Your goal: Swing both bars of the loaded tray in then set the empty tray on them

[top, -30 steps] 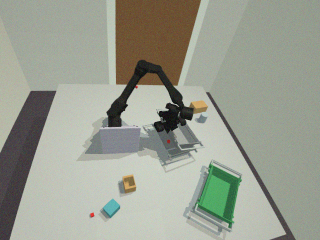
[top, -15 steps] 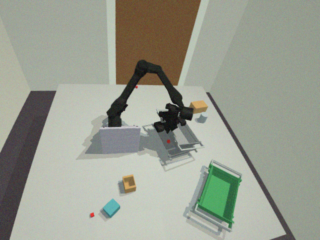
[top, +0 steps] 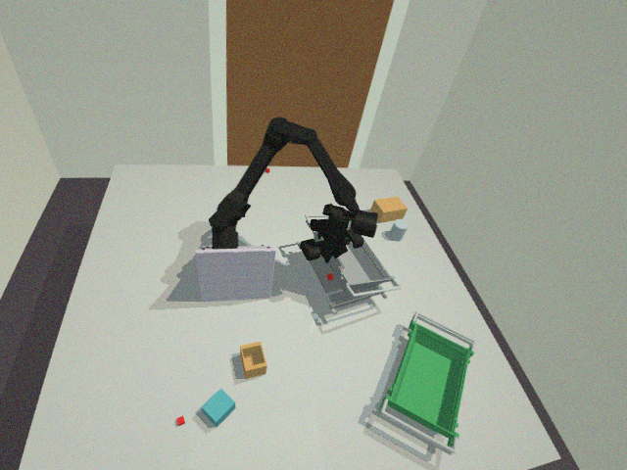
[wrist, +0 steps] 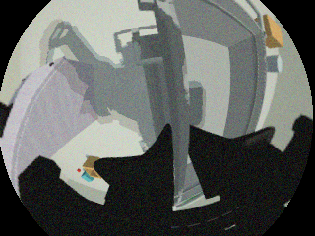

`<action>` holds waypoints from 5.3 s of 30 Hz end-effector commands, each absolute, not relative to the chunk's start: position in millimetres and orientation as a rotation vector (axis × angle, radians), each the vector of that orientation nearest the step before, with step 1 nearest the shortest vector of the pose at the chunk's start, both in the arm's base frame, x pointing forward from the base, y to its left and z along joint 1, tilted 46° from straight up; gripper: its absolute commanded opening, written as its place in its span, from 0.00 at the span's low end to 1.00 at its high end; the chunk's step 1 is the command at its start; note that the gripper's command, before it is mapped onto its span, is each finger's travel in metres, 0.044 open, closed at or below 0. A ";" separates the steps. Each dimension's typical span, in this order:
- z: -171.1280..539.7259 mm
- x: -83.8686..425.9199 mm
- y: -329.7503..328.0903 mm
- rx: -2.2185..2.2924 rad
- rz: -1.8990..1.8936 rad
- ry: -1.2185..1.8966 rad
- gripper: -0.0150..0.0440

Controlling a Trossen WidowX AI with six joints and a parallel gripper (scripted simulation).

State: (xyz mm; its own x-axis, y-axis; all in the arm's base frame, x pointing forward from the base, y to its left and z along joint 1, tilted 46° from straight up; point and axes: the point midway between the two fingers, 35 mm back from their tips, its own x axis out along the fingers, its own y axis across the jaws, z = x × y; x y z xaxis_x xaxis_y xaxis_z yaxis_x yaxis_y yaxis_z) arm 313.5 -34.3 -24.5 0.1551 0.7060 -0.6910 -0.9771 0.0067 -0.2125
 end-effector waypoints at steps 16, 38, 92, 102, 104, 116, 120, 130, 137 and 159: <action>-28.9 306.6 -28.5 -0.742 1.412 0.471 0.25; -28.9 306.6 -28.5 -0.742 1.412 0.471 0.25; -35.4 304.0 -23.0 -0.742 1.413 0.471 0.25; -35.4 304.0 -23.0 -0.742 1.413 0.471 0.25; -35.4 304.0 -23.0 -0.742 1.413 0.471 0.25; -32.1 310.0 -27.4 -0.757 1.388 0.453 0.25; -38.3 305.2 -21.3 -0.748 1.403 0.464 0.25; -42.1 302.0 -17.4 -0.742 1.413 0.471 0.25; -42.1 302.0 -17.4 -0.742 1.413 0.471 0.25; -42.1 302.0 -17.4 -0.742 1.413 0.471 0.25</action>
State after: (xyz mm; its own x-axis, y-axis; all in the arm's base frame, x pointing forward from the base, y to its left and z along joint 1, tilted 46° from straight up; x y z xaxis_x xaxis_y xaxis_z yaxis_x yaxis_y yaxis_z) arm 309.9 -24.4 -36.0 0.1619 0.7039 -0.6916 -0.9760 0.0106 -0.2177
